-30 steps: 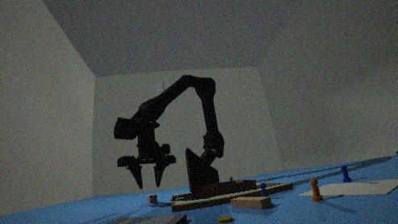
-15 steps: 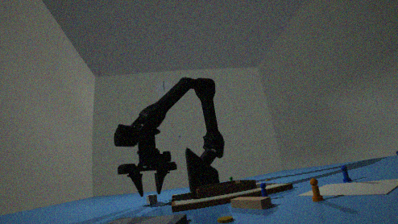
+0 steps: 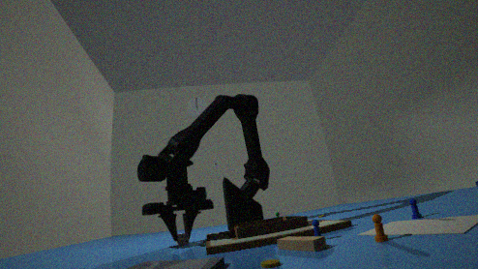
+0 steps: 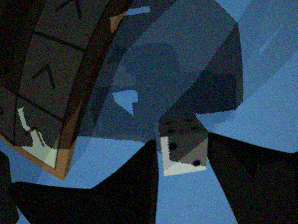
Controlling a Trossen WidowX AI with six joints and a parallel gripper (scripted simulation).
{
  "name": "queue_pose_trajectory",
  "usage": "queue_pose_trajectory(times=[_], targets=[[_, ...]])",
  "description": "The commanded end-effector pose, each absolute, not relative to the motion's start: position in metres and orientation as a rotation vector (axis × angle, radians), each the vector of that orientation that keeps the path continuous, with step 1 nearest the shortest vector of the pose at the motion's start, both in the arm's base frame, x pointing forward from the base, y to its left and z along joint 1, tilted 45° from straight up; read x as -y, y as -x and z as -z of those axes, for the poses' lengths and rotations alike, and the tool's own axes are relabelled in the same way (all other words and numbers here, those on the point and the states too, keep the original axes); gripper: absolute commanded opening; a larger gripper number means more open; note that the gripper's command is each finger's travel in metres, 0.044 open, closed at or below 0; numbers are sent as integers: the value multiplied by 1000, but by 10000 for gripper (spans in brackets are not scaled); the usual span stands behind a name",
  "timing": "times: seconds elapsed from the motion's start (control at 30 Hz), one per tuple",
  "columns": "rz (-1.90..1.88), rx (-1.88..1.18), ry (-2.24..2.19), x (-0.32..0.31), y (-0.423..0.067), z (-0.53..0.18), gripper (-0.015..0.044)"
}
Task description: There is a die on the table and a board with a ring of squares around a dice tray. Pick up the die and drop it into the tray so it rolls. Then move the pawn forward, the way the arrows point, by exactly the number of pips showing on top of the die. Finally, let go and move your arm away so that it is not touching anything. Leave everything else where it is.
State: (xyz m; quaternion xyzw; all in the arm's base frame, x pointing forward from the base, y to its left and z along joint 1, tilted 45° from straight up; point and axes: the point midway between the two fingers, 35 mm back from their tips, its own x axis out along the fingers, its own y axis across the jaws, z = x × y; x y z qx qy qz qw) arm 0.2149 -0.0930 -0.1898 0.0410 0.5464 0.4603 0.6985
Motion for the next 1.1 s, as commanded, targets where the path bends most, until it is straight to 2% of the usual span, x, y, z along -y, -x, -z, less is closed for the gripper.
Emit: queue_pose_trajectory(times=[0.0,0.17,0.27,0.7,1.07], targets=[[-1021,-1215,-98,92,-216,190,104],[-1021,-1215,-98,92,-216,190,71],[-1021,-1215,-97,96,-216,186,0],[-1018,-1220,-96,170,-211,101,0],[-918,-1300,-210,163,-219,88,0]])
